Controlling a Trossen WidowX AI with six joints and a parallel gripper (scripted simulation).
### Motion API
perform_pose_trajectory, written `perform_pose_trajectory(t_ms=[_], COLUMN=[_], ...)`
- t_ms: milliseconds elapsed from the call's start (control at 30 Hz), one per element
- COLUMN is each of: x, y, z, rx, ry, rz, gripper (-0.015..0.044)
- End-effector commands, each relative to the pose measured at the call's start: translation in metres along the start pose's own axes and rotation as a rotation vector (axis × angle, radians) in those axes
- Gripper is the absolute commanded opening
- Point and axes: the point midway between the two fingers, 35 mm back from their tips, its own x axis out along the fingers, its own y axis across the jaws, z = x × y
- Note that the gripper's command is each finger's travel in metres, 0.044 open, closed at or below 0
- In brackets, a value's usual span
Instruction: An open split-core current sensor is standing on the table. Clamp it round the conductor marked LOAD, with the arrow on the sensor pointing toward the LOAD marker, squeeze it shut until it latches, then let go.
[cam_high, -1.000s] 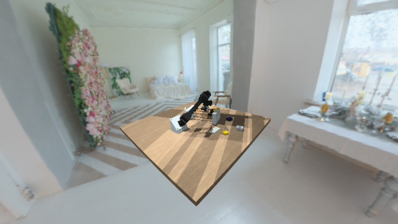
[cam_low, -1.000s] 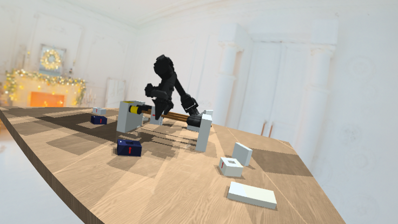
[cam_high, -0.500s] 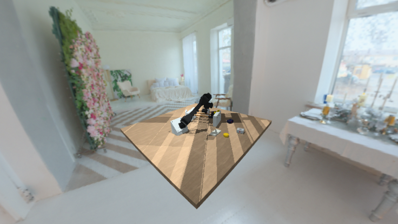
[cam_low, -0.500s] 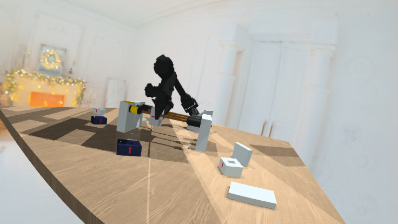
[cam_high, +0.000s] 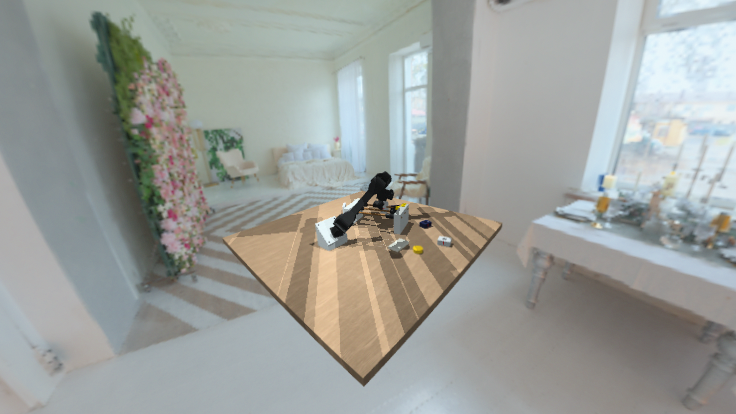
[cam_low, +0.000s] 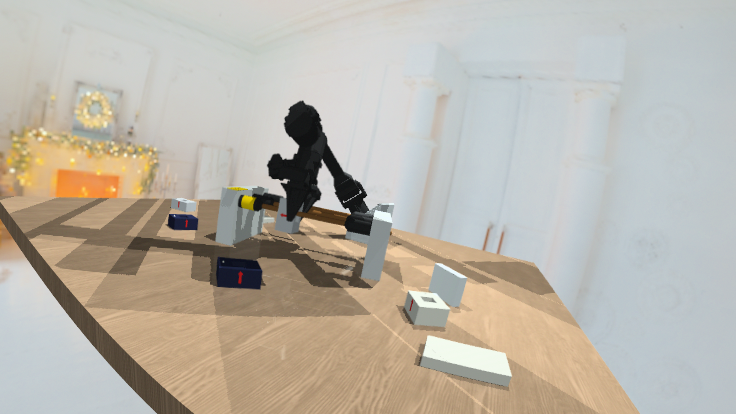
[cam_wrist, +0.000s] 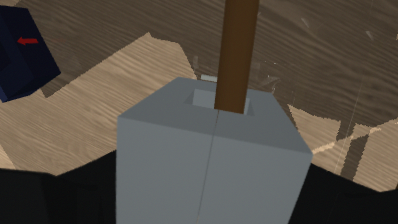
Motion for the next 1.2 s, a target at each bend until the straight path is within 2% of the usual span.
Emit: perform_pose_trajectory(t_ms=[0, 100, 400, 667, 1100, 1167], x=[-0.0029, -0.0006, -0.0006, -0.0019, 0.0028, -0.0020], y=[0.0007, 0.0002, 0.0001, -0.0030, -0.0044, -0.0034], z=[0.0000, -0.0002, -0.0002, -0.0003, -0.0002, -0.0001], rx=[0.000, -0.001, -0.001, -0.001, -0.001, -0.002], ry=[0.001, 0.000, 0.000, 0.000, 0.002, 0.004], rz=[0.005, 0.001, -0.002, -0.108, -0.108, -0.105], gripper=[0.0065, 0.0000, 0.0000, 0.0000, 0.0000, 0.0053])
